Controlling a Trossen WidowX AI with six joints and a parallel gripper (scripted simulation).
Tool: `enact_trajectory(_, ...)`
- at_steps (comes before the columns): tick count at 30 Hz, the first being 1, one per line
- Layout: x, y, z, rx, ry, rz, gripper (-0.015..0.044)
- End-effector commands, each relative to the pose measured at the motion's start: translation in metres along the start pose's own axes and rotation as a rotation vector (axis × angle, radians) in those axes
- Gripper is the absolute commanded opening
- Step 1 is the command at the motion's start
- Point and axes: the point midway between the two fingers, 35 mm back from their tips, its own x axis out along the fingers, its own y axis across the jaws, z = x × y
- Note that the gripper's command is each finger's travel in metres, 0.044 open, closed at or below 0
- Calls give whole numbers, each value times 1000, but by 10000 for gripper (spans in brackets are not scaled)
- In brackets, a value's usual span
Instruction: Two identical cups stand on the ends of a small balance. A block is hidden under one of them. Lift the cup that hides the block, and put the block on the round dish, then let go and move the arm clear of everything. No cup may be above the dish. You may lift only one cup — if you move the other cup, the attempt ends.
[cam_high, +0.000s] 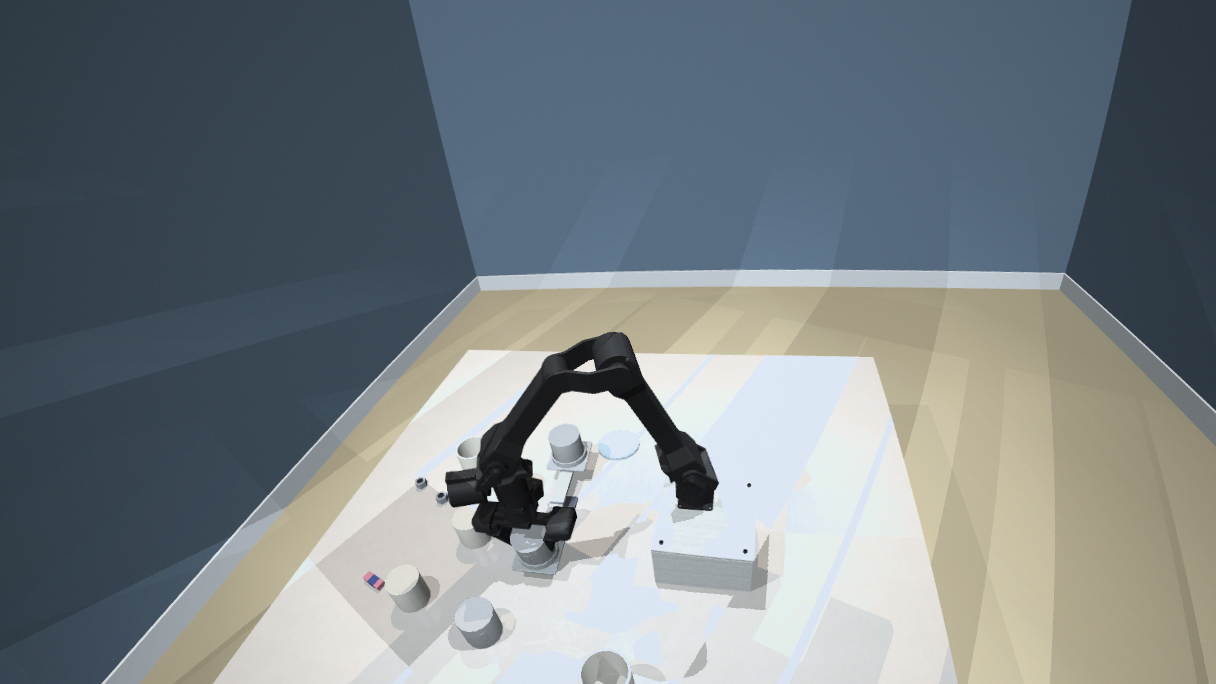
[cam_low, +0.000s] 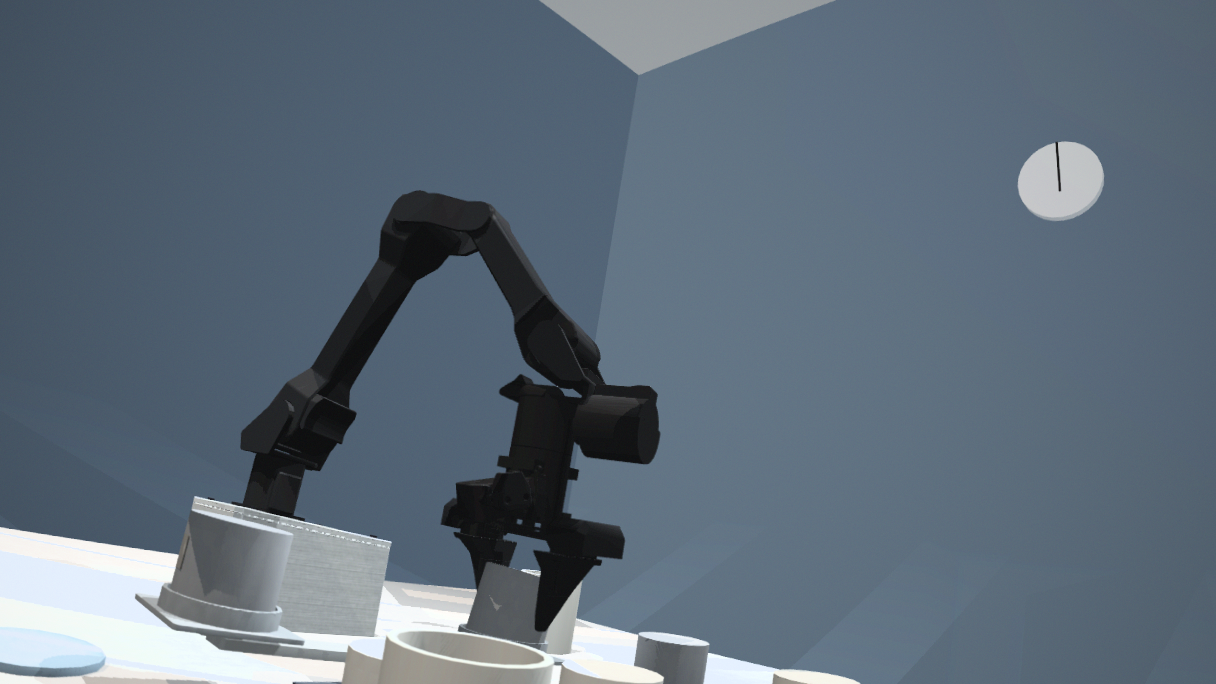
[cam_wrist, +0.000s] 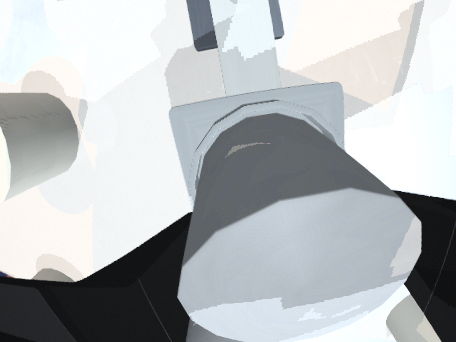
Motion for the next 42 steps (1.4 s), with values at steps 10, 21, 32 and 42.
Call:
enact_trajectory(10,-18,5,-1,-1,-1,11,0)
enact_trajectory(21,-32,5,-1,-1,-1,11,0)
enact_trajectory(32,-46,6,-1,-1,-1,11,0)
enact_trajectory(42,-58,5,-1,-1,-1,11,0)
